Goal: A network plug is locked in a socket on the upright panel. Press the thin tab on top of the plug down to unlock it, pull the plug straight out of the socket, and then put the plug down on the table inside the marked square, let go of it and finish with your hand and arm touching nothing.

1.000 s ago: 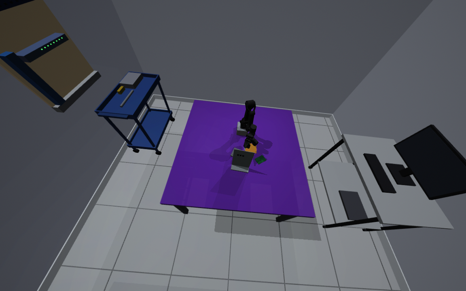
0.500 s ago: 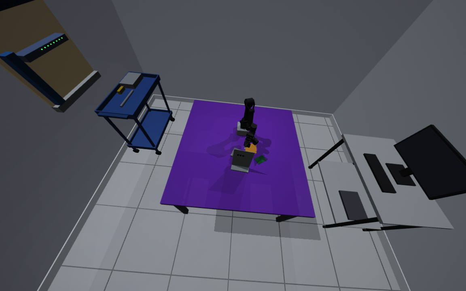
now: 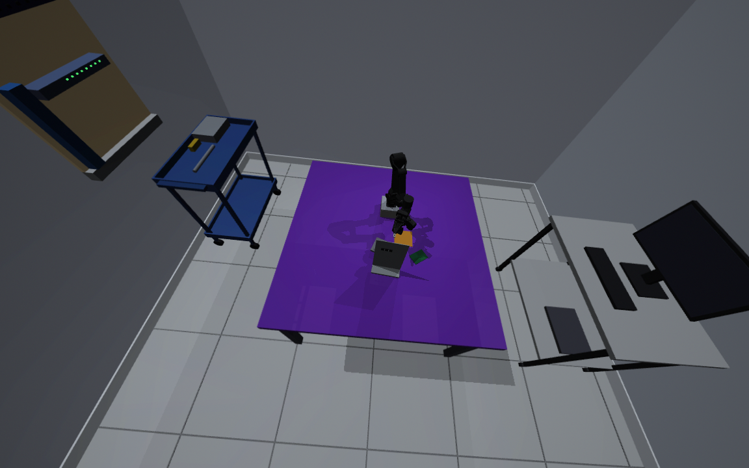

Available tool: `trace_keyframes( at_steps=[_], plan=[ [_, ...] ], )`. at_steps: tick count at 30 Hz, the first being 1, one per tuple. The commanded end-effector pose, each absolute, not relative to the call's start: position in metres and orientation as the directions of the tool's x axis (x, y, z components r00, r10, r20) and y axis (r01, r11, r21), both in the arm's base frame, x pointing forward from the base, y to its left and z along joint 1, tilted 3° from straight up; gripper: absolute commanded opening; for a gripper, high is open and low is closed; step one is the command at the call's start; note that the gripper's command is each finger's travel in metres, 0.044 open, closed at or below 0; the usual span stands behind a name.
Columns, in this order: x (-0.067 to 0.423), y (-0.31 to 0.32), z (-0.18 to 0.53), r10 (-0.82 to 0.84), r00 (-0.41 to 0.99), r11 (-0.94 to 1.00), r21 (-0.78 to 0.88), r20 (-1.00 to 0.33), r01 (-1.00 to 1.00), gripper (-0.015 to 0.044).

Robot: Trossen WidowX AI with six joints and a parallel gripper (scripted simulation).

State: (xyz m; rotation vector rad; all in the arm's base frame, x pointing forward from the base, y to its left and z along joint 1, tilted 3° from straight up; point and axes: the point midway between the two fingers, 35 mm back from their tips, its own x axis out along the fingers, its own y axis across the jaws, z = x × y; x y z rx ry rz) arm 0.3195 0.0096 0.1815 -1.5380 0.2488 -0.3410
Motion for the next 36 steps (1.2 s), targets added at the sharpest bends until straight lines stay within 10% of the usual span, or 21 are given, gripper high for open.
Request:
trace_keyframes(
  at_steps=[1,21,36],
  plan=[
    [0.317,0.009,0.190,-0.373,0.926,0.001,-0.998,0.064,0.069,0.0000],
    [0.303,0.007,0.210,-0.363,0.930,-0.004,-0.998,0.055,0.057,0.0000],
    [0.302,0.043,0.153,-0.132,0.969,-0.109,-0.968,-0.211,-0.226,0.0000]
  ],
)
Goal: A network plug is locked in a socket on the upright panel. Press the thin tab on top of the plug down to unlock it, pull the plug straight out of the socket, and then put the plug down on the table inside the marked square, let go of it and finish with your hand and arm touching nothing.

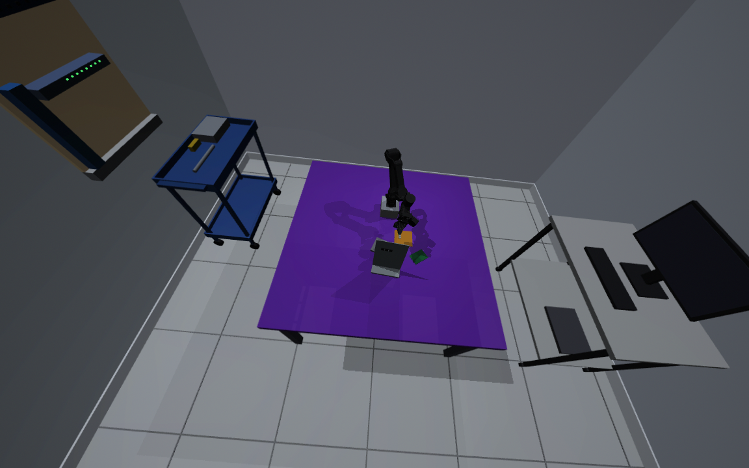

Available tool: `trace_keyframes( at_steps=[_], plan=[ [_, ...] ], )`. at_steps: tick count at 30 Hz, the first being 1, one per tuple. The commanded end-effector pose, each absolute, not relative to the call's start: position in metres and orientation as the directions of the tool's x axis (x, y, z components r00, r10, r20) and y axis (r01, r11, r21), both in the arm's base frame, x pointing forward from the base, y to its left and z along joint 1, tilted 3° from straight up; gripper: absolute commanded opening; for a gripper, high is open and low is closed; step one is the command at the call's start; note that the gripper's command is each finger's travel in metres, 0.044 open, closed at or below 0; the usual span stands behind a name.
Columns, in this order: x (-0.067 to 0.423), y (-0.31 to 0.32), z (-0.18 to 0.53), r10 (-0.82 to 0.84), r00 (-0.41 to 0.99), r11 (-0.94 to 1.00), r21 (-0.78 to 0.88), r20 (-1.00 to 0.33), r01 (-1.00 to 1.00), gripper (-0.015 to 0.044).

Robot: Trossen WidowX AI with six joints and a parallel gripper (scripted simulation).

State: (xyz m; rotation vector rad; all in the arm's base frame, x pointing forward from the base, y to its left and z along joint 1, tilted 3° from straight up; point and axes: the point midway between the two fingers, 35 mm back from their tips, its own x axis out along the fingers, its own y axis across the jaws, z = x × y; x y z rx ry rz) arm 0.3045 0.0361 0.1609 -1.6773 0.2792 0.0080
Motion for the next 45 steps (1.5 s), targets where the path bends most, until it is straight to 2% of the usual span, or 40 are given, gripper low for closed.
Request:
trace_keyframes(
  at_steps=[1,15,29,45],
  plan=[
    [0.301,0.045,0.149,-0.118,0.966,-0.116,-0.963,-0.231,-0.244,0.0000],
    [0.271,0.071,0.092,0.069,0.854,-0.216,-0.844,-0.515,-0.491,0.0000],
    [0.218,0.088,0.044,0.209,0.615,-0.306,-0.648,-0.760,-0.697,0.0000],
    [0.213,0.090,0.032,0.222,0.583,-0.316,-0.623,-0.782,-0.716,0.0000]
  ],
)
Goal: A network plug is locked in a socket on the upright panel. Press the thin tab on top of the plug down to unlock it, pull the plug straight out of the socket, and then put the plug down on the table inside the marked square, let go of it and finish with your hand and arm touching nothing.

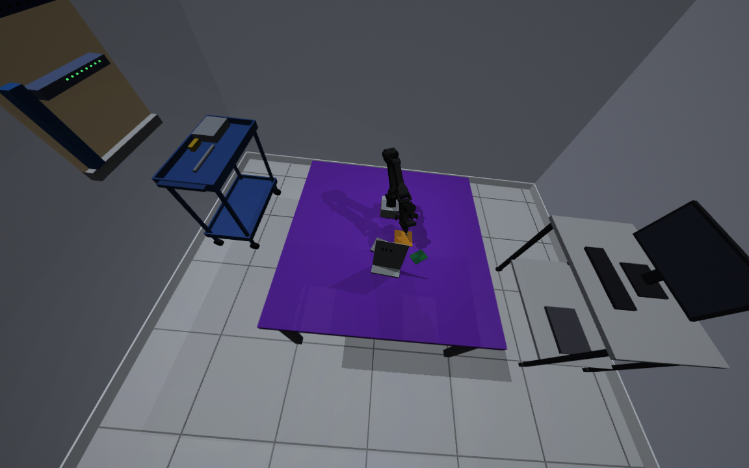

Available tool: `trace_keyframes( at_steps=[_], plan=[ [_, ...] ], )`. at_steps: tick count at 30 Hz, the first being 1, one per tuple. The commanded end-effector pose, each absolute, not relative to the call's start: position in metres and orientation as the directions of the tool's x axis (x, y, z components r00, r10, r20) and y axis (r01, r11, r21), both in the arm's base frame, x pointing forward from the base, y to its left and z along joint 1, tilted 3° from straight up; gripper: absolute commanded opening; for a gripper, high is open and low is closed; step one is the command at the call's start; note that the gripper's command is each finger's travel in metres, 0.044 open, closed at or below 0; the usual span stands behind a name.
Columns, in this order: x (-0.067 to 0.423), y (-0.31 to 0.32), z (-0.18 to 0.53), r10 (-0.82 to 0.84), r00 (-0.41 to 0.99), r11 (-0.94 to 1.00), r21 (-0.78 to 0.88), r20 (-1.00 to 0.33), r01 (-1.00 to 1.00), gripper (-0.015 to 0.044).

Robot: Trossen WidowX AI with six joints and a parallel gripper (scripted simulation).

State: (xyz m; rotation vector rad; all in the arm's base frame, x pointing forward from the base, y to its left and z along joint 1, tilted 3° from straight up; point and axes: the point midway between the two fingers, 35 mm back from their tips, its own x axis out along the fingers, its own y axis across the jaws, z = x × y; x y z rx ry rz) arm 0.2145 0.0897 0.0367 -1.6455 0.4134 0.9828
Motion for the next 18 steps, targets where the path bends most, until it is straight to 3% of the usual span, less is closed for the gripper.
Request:
trace_keyframes(
  at_steps=[1,18],
  plan=[
    [0.214,0.090,0.031,0.222,0.583,-0.316,-0.623,-0.782,-0.716,0.0000],
    [0.216,0.091,0.017,0.222,0.583,-0.316,-0.623,-0.782,-0.716,0.0000]
  ],
)
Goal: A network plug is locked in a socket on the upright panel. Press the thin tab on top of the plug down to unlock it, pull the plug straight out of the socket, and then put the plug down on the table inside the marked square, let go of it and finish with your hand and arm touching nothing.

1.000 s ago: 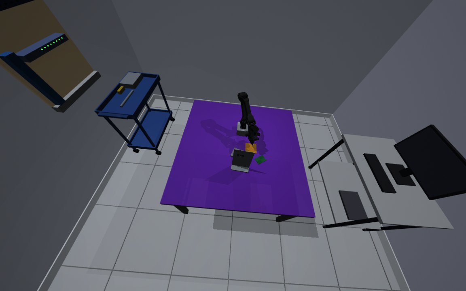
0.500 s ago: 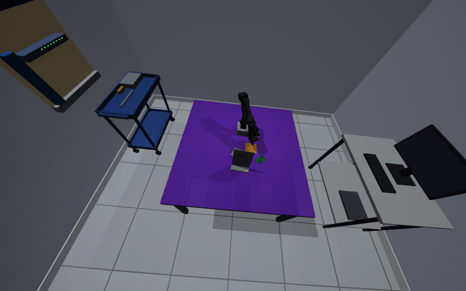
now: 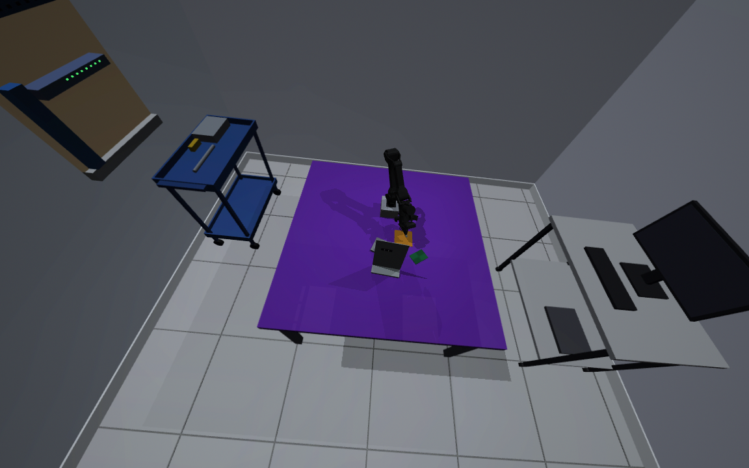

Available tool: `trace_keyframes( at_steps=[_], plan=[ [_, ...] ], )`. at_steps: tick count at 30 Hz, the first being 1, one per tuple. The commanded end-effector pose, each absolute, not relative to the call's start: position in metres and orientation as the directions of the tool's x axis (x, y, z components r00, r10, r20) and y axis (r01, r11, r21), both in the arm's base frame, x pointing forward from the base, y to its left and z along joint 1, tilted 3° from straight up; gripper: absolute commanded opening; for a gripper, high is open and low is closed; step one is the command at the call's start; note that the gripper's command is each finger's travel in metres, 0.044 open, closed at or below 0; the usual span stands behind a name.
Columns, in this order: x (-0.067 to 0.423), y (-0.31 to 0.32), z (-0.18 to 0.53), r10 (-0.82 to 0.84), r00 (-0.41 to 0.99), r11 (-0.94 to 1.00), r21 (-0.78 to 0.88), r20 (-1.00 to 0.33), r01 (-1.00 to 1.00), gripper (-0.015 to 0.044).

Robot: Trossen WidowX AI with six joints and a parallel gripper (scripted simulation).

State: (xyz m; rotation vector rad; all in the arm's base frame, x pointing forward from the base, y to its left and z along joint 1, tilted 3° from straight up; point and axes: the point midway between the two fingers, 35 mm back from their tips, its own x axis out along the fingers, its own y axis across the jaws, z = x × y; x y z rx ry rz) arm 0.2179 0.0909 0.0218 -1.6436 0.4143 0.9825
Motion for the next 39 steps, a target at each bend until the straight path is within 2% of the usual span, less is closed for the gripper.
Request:
trace_keyframes(
  at_steps=[1,39],
  plan=[
    [0.216,0.091,0.016,0.222,0.583,-0.316,-0.623,-0.782,-0.716,0.0000],
    [0.215,0.090,-0.014,0.221,0.582,-0.316,-0.622,-0.783,-0.716,0.0000]
  ],
)
